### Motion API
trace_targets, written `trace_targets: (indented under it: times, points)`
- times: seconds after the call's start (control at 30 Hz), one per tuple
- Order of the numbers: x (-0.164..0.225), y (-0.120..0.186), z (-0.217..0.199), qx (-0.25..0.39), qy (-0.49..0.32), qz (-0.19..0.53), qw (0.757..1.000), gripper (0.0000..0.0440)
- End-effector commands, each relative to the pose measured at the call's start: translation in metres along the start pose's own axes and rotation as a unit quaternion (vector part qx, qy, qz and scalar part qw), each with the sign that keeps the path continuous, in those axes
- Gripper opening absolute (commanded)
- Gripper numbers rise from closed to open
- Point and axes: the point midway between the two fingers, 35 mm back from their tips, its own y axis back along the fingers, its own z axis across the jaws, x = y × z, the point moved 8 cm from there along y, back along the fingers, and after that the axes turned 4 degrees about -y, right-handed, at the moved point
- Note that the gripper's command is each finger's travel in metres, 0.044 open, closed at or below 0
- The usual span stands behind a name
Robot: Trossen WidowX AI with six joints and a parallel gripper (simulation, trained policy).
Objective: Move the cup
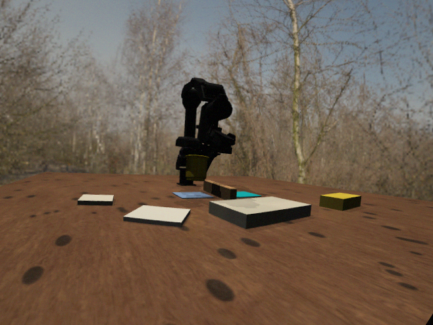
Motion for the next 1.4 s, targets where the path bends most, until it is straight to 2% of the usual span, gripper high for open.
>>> trace_targets:
  times: [0.0, 0.63, 1.37]
  points:
    - [-0.004, 0.009, 0.004, 0.0, 0.01, -0.012, 1.0, 0.0026]
    - [-0.024, 0.028, 0.044, 0.009, 0.058, -0.057, 0.997, 0.0002]
    - [-0.036, 0.015, 0.108, 0.007, 0.108, -0.09, 0.99, 0.0]
